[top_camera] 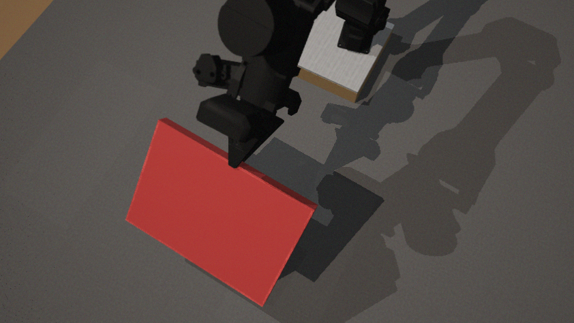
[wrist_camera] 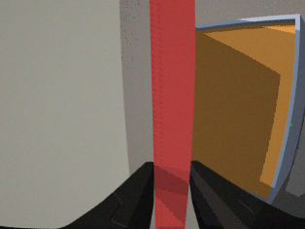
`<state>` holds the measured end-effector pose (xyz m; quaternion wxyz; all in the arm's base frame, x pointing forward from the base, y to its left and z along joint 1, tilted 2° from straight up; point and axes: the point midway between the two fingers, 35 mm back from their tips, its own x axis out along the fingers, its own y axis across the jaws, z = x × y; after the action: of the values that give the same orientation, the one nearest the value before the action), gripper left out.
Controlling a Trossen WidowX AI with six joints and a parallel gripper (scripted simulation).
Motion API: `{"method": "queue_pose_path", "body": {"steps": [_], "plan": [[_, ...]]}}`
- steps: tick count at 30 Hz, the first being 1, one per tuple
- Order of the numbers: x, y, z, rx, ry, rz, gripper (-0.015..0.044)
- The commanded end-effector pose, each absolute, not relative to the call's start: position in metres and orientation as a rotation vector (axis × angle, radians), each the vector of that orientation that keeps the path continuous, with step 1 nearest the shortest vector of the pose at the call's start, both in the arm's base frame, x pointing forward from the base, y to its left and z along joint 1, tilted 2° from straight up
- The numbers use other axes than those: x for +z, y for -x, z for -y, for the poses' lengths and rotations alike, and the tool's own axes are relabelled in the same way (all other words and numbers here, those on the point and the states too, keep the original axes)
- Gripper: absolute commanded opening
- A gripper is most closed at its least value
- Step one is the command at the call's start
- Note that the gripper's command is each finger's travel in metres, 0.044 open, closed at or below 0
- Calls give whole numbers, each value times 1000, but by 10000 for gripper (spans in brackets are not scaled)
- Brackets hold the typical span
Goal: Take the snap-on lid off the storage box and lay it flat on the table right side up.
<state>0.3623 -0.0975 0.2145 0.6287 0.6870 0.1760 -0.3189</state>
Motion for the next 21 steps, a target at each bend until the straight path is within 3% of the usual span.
{"method": "queue_pose_path", "body": {"steps": [1, 21], "plan": [[217, -362, 99, -725, -1578, -390, 0], [213, -348, 138, -726, -1575, -390, 0]]}}
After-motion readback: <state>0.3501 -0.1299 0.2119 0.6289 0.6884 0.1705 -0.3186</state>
